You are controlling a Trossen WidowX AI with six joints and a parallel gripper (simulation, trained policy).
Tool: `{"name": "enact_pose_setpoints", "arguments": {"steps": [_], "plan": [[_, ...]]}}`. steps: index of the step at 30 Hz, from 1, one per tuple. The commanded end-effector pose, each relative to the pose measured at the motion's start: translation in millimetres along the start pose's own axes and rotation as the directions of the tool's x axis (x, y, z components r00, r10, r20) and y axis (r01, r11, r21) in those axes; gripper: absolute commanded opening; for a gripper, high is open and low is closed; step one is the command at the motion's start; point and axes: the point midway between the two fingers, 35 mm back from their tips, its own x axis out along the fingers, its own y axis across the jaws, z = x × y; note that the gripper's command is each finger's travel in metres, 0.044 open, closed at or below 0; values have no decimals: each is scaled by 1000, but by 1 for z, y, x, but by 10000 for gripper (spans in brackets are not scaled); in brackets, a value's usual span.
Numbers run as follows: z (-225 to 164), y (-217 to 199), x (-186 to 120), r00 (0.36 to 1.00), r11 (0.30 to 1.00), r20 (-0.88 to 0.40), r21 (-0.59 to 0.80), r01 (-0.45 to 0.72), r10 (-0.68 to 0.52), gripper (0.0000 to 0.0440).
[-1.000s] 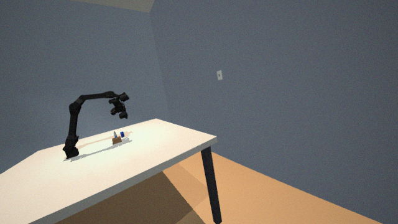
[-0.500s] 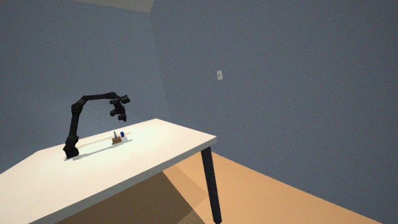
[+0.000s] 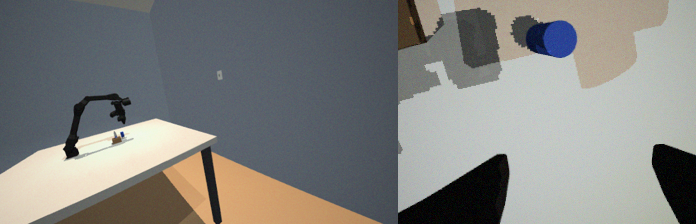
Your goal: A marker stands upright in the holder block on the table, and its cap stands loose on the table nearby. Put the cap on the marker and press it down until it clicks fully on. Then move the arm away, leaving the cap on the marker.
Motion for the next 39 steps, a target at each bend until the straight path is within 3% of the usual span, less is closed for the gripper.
{"name": "enact_pose_setpoints", "arguments": {"steps": [1, 39], "plan": [[2, 1, 4, 999, 1000, 19, -2, -27, 27, 315], [18, 2, 62, 948, 957, 150, -126, -262, 279, 310]]}}
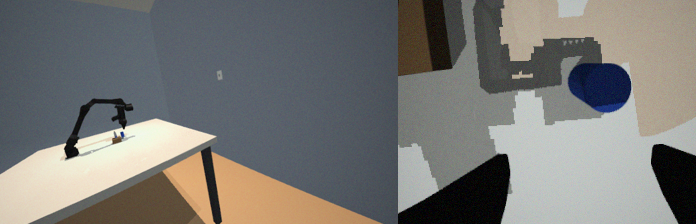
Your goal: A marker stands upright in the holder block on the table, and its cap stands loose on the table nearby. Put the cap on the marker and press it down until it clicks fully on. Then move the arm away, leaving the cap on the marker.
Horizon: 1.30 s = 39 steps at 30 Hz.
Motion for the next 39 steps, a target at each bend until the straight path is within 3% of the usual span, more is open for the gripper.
{"name": "enact_pose_setpoints", "arguments": {"steps": [1, 29, 32, 39], "plan": [[2, -3, 8, 999, 999, 15, -26, -29, 30, 309], [20, -19, 72, 982, 949, 81, -281, -140, 169, 262], [21, -20, 74, 981, 941, 73, -305, -148, 178, 228], [23, -22, 61, 982, 929, 40, -332, -161, 184, 65]]}}
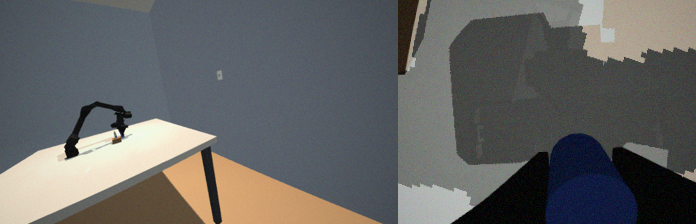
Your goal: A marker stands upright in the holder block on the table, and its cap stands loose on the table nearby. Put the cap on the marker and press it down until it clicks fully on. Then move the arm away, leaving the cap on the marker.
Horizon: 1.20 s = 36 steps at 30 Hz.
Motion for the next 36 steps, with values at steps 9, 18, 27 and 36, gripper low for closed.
{"name": "enact_pose_setpoints", "arguments": {"steps": [9, 18, 27, 36], "plan": [[4, 9, -44, 996, 1000, -80, 5, -27, 27, 52], [19, 24, -75, 995, 999, -101, 46, -20, 25, 46], [44, 48, -94, 997, 993, -76, 118, 0, 9, 35], [72, 80, -104, 999, 975, -52, 222, 14, -2, 19]]}}
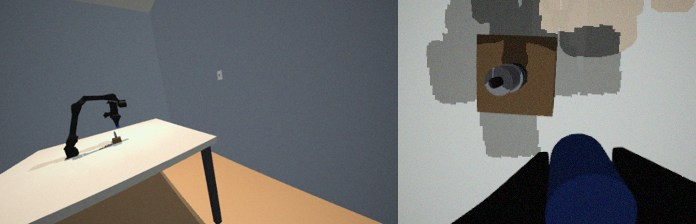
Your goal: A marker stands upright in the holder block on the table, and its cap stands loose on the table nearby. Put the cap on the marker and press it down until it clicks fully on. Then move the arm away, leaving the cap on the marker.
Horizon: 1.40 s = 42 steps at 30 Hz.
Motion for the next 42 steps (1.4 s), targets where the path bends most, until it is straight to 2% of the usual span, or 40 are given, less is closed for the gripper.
{"name": "enact_pose_setpoints", "arguments": {"steps": [1, 11, 23, 42], "plan": [[8, 15, -4, 1000, 999, 3, 40, 7, -7, 17], [23, 43, -7, 1000, 991, 0, 132, 19, -20, 0], [35, 41, 0, 999, 990, 27, 139, 32, -36, 0], [38, 41, 32, 997, 988, 63, 147, 42, -51, 0]]}}
